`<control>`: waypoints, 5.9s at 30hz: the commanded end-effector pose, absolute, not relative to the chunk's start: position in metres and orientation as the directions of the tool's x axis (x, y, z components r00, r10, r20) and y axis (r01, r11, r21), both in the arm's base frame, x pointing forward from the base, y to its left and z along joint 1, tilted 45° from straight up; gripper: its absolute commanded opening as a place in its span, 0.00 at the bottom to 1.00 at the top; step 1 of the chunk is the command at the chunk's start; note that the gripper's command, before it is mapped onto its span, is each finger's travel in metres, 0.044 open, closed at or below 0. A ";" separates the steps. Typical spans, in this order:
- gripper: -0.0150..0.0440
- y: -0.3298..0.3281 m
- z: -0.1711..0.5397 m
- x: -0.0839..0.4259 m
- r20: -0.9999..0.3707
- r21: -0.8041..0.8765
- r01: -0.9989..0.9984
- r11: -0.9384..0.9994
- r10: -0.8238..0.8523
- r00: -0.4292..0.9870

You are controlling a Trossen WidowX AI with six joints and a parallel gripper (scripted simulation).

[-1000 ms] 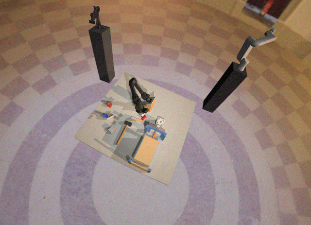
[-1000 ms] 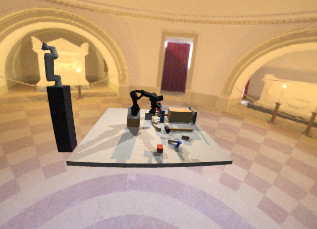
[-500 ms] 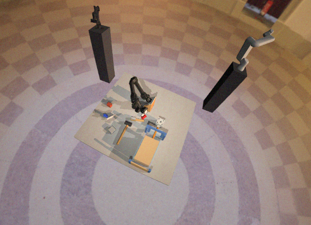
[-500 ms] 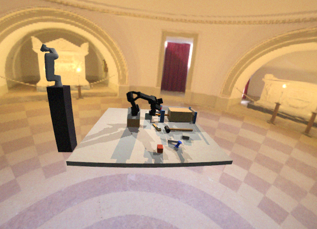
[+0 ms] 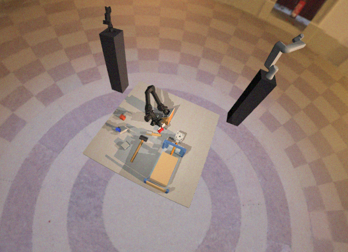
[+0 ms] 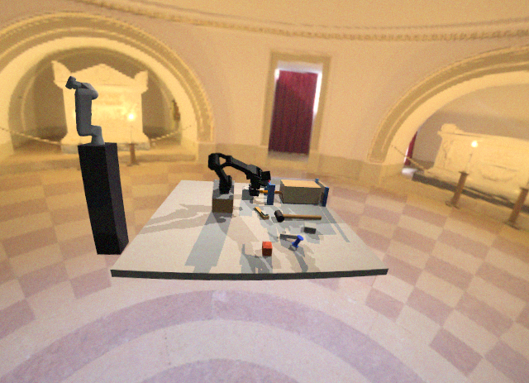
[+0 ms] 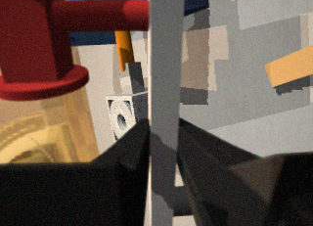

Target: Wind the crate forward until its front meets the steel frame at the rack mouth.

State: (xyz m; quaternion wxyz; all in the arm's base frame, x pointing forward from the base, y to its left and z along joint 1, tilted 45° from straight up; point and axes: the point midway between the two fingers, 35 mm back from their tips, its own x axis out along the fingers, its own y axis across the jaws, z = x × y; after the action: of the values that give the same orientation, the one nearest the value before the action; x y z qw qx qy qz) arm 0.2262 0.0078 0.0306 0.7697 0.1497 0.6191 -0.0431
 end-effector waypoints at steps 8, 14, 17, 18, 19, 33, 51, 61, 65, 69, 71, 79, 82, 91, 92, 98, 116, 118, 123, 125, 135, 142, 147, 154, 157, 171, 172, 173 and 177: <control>0.25 0.009 0.032 0.226 -0.910 0.362 0.196 0.911 0.299 0.288; 0.25 0.008 0.032 0.226 -0.869 0.450 0.168 0.877 0.386 0.309; 0.25 0.008 0.032 0.226 -0.842 0.498 0.150 0.854 0.435 0.319; 0.25 0.008 0.032 0.226 -0.837 0.506 0.147 0.850 0.443 0.321; 0.25 0.008 0.032 0.226 -0.826 0.524 0.141 0.840 0.461 0.324; 0.25 0.008 0.031 0.225 -0.687 0.695 0.066 0.716 0.635 0.352; 0.25 0.018 0.000 0.240 -0.718 0.665 0.067 0.744 0.612 0.331; 0.25 0.039 -0.036 0.255 -0.735 0.647 0.069 0.759 0.598 0.320; 0.25 0.049 -0.050 0.259 -0.738 0.644 0.069 0.762 0.595 0.318; 0.25 0.060 -0.062 0.261 -0.739 0.642 0.069 0.763 0.593 0.318; 0.25 0.066 -0.068 0.262 -0.739 0.642 0.069 0.763 0.593 0.318; 0.25 0.090 -0.090 0.262 -0.735 0.647 0.068 0.759 0.597 0.322; 0.25 0.099 -0.098 0.260 -0.731 0.651 0.068 0.756 0.600 0.324; 0.25 0.125 -0.116 0.251 -0.714 0.670 0.066 0.740 0.616 0.332; 0.25 0.128 -0.117 0.249 -0.711 0.672 0.066 0.737 0.619 0.333; 0.25 0.144 -0.126 0.239 -0.694 0.691 0.066 0.720 0.635 0.338; 0.25 0.136 -0.140 0.241 -0.684 0.705 0.088 0.704 0.642 0.347; 0.25 0.134 -0.142 0.240 -0.684 0.705 0.088 0.704 0.642 0.347; 0.25 0.130 -0.146 0.240 -0.684 0.705 0.088 0.704 0.642 0.347; 0.25 0.127 -0.149 0.239 -0.684 0.705 0.088 0.704 0.641 0.347; 0.25 0.123 -0.153 0.239 -0.685 0.704 0.088 0.704 0.641 0.347; 0.25 0.122 -0.152 0.237 -0.684 0.705 0.088 0.704 0.641 0.348; 0.25 0.119 -0.152 0.234 -0.683 0.705 0.089 0.704 0.641 0.350; 0.25 0.117 -0.151 0.232 -0.682 0.705 0.089 0.704 0.639 0.355; 0.25 0.116 -0.152 0.230 -0.681 0.705 0.089 0.704 0.637 0.360; 0.25 0.115 -0.154 0.229 -0.679 0.705 0.089 0.704 0.633 0.373; 0.25 0.115 -0.154 0.229 -0.678 0.705 0.089 0.704 0.632 0.374; 0.25 0.115 -0.154 0.229 -0.678 0.705 0.089 0.704 0.632 0.375; 0.25 0.115 -0.154 0.229 -0.678 0.705 0.089 0.704 0.632 0.375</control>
State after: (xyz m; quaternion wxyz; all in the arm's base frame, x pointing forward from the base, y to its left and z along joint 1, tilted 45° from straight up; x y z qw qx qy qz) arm 0.2306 0.1147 -0.1532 0.7580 0.3381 0.5279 0.1801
